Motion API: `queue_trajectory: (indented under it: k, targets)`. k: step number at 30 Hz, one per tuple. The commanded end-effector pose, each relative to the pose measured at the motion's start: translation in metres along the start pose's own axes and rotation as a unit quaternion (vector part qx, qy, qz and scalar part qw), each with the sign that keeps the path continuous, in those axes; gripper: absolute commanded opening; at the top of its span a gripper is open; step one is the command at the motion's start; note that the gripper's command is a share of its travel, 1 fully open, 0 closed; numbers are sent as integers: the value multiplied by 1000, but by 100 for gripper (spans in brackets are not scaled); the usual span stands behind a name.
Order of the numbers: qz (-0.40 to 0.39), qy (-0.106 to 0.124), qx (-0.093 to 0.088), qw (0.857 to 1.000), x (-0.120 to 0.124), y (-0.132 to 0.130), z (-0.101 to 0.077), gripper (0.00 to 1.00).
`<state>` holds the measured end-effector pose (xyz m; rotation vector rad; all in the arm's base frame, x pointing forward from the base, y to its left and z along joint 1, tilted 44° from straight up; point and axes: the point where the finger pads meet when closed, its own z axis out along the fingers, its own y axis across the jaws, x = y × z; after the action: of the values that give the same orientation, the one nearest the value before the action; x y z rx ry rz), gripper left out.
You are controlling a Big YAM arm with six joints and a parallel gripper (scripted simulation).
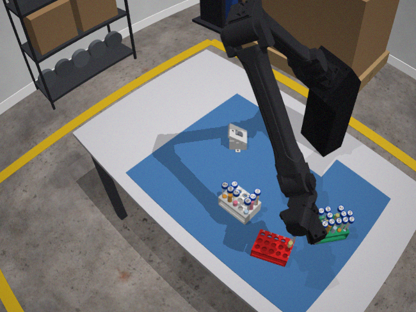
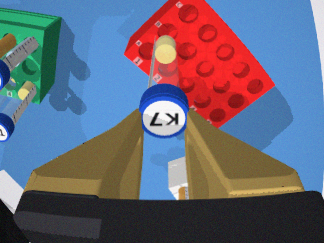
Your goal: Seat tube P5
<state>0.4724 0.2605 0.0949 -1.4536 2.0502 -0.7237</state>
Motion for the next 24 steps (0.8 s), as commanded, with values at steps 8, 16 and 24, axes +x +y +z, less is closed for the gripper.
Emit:
queue_trajectory:
  k: [8,16,24]
  targets:
    - [2,-12,6,1000,-12,-9,1,0]
    - [0,-11,5,1000,-12,-8,4,0]
    - [5,-12,9,1000,-12,-14,6,0]
